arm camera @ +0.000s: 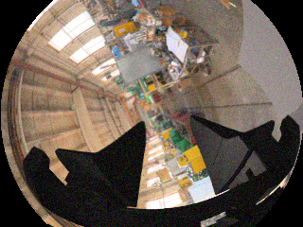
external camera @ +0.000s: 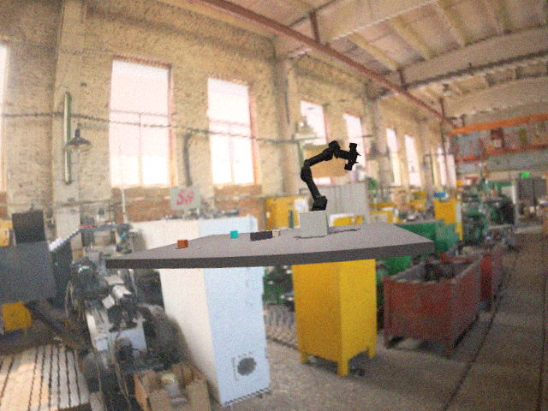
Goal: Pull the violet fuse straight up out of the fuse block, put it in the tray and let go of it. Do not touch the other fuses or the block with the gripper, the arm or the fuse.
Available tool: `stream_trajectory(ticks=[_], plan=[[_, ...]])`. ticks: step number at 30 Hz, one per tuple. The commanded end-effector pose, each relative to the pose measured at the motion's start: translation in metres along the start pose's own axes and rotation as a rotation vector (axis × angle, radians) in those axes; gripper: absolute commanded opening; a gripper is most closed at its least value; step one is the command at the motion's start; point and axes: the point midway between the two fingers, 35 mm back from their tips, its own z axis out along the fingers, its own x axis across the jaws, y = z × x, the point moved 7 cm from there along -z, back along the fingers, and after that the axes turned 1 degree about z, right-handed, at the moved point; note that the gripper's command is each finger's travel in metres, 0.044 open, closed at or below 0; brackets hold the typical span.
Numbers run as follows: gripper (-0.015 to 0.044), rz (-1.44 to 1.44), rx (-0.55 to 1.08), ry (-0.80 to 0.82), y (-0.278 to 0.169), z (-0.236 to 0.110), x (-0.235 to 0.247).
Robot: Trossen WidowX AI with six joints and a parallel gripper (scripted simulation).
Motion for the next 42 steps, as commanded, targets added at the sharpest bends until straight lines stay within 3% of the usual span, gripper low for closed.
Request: stream_trajectory(ticks=[1,6,13,25,33,42], plan=[[0.0190,-0.001,0.001,-0.003,0.000,0.000,-0.001],[0.0062,-0.029,0.039,-0.090,-0.001,0.012,-0.023],[0.0062,-0.055,0.088,-0.247,-0.003,0.030,-0.069],[0.0062,-0.146,0.191,-0.651,-0.028,0.040,-0.204],[0.0062,-0.288,0.316,-0.921,-0.058,0.002,-0.300],[0.0062,-0.526,0.531,-1.194,-0.091,-0.088,-0.391]])
